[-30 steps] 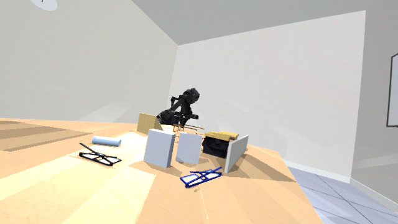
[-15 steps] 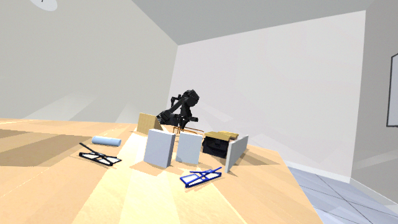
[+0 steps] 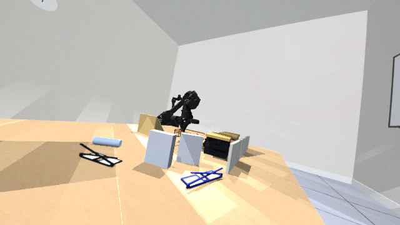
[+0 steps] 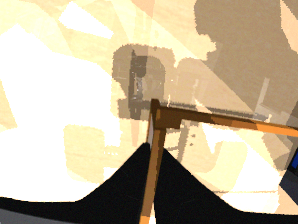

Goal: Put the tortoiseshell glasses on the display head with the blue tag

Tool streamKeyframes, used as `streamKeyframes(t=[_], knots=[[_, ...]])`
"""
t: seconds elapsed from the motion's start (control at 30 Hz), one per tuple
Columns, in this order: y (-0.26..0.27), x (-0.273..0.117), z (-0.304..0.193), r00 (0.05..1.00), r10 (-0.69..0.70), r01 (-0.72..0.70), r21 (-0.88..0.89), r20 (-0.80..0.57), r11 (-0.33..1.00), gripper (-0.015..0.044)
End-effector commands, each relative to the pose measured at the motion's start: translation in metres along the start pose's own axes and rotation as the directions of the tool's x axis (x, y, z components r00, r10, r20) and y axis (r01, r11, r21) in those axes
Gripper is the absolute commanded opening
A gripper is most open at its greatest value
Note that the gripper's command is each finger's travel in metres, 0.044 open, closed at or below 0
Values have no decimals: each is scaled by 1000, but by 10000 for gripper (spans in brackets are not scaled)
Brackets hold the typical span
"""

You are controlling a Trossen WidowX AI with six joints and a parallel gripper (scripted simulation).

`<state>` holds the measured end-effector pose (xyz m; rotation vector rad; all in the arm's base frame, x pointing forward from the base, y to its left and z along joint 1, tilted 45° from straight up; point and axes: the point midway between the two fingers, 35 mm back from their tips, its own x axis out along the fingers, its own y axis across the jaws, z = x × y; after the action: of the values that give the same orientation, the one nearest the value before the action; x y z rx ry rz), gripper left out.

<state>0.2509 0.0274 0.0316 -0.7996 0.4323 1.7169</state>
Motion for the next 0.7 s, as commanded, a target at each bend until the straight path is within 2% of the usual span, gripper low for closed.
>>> streamKeyframes(t=[0.0, 0.67], knots=[[-6, 0, 0, 1000, -5, 5, 1, 2, 1000, 0], [-31, 1, 1, 1000, -6, 6, 0, -3, 1000, 0]])
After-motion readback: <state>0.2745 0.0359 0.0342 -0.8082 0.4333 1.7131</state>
